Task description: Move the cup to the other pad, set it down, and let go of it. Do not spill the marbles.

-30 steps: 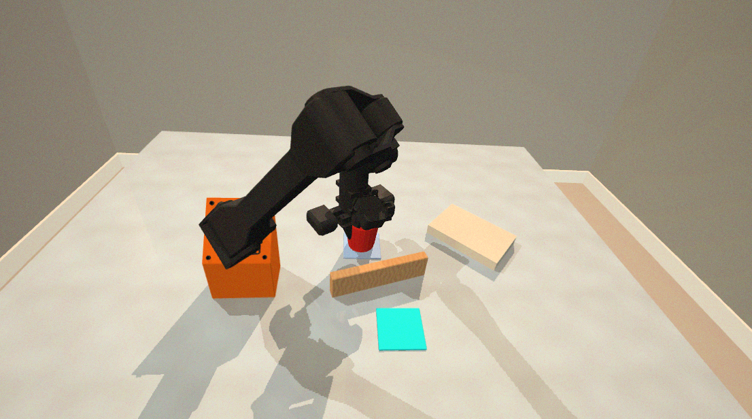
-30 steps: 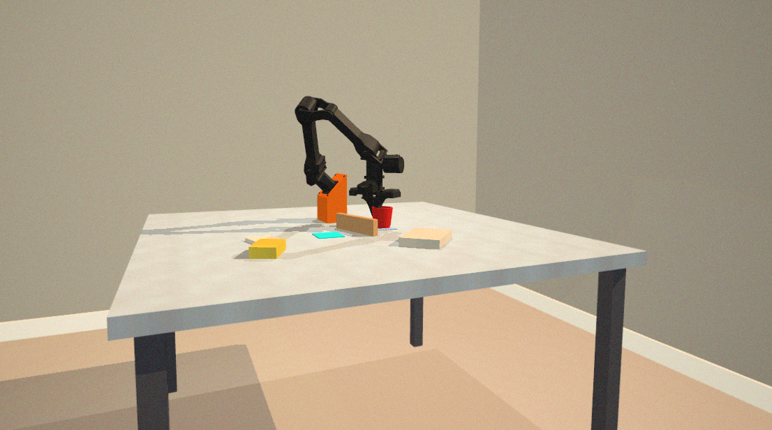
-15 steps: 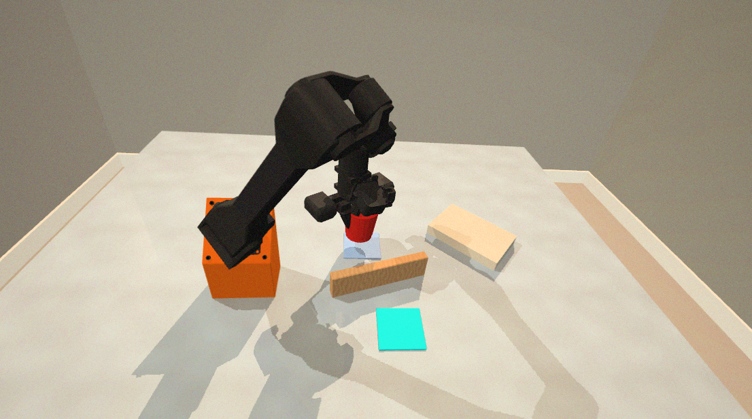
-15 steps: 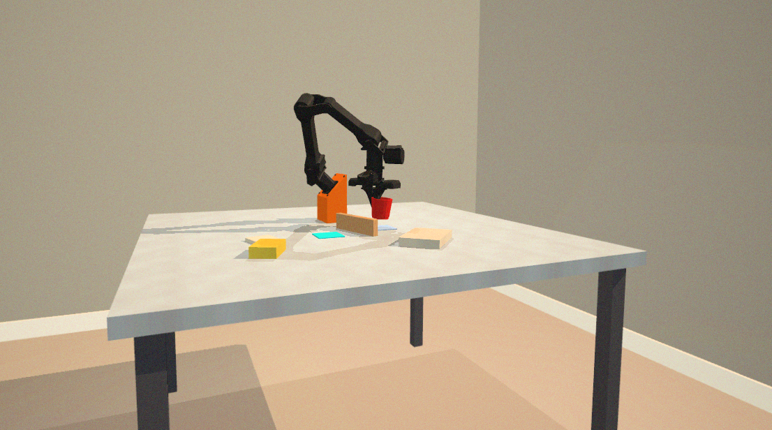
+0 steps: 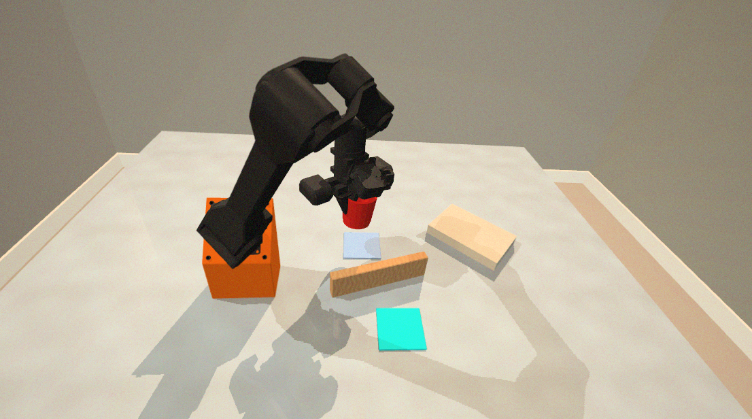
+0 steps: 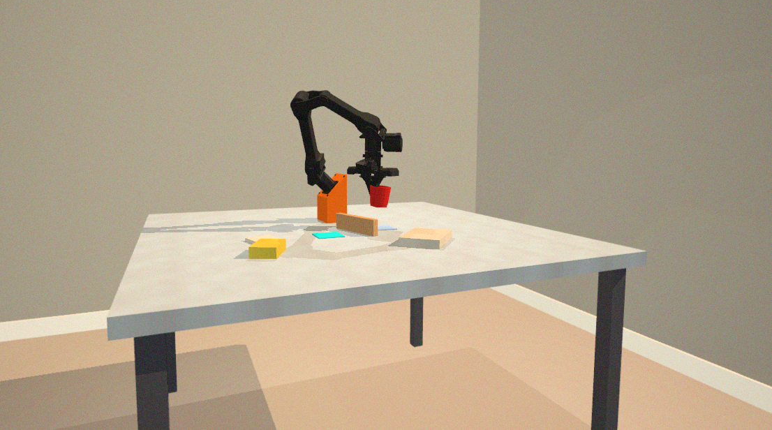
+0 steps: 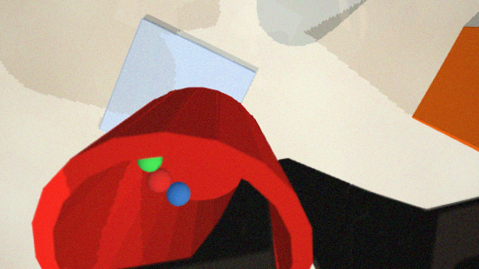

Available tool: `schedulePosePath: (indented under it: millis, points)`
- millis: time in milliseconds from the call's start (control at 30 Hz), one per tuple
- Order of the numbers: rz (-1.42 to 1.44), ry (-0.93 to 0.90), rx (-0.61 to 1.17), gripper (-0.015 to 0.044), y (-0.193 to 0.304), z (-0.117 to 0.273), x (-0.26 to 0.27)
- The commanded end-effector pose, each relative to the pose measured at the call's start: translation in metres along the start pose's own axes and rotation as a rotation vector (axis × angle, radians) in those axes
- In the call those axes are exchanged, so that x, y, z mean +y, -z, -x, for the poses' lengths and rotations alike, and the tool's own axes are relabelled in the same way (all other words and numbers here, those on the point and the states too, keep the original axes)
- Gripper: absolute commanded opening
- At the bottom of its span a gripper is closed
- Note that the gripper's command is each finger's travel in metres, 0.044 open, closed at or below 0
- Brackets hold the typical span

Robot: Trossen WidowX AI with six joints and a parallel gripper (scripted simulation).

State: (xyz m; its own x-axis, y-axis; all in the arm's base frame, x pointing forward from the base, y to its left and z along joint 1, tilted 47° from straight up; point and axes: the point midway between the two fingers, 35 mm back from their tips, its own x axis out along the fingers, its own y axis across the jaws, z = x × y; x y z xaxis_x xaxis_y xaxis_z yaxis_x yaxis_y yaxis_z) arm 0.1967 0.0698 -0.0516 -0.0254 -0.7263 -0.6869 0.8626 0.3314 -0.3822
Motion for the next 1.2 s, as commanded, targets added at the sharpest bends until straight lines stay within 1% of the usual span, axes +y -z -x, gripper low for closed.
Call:
schedulePosePath:
  millis: [0, 767, 1167]
  points:
    - [-0.013, -0.009, 0.008, 0.0, 0.0, 0.004, 0.0]
    - [-0.004, -0.006, 0.002, 0.0, 0.0, 0.002, 0.0]
    - [-0.009, -0.008, 0.005, 0.0, -0.021, 0.002, -0.005]
